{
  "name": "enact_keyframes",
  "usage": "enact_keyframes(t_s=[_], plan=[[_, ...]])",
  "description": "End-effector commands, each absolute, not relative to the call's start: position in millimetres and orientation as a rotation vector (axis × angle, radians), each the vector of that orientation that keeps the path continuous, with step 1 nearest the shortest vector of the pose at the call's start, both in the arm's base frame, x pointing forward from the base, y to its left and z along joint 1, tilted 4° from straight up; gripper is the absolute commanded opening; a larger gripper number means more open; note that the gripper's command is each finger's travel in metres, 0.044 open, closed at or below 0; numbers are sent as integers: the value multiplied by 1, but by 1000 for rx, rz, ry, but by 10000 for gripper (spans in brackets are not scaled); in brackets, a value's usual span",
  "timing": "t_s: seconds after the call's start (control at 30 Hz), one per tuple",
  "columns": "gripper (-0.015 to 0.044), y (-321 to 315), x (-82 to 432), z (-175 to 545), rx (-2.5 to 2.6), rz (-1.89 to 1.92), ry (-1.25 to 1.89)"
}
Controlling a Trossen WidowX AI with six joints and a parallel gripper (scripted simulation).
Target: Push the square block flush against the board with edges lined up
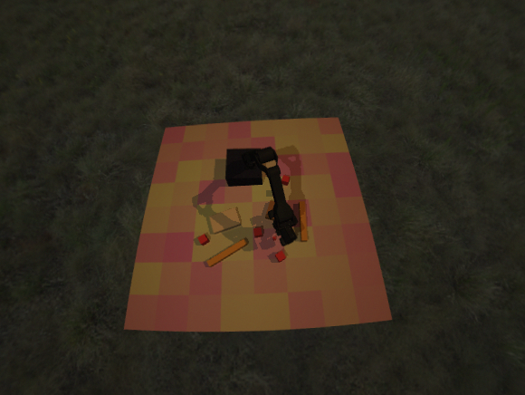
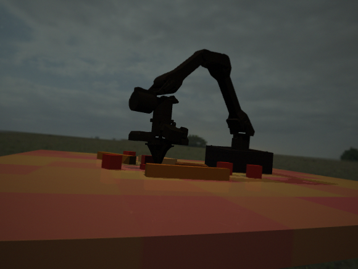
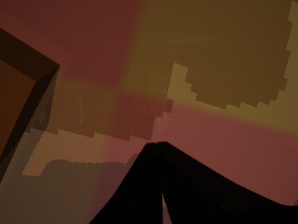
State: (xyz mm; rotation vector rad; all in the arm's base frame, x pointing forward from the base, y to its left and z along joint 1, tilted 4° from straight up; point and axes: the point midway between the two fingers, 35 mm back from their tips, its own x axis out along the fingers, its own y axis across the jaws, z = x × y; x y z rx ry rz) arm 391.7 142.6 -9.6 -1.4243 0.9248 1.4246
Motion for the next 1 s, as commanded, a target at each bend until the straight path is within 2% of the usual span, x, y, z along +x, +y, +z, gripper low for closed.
enact_keyframes(t_s=[0.0,0.97], plan=[[0,143,390,-17,-1424,1428,926],[0,176,381,-15,-1421,1430,925]])
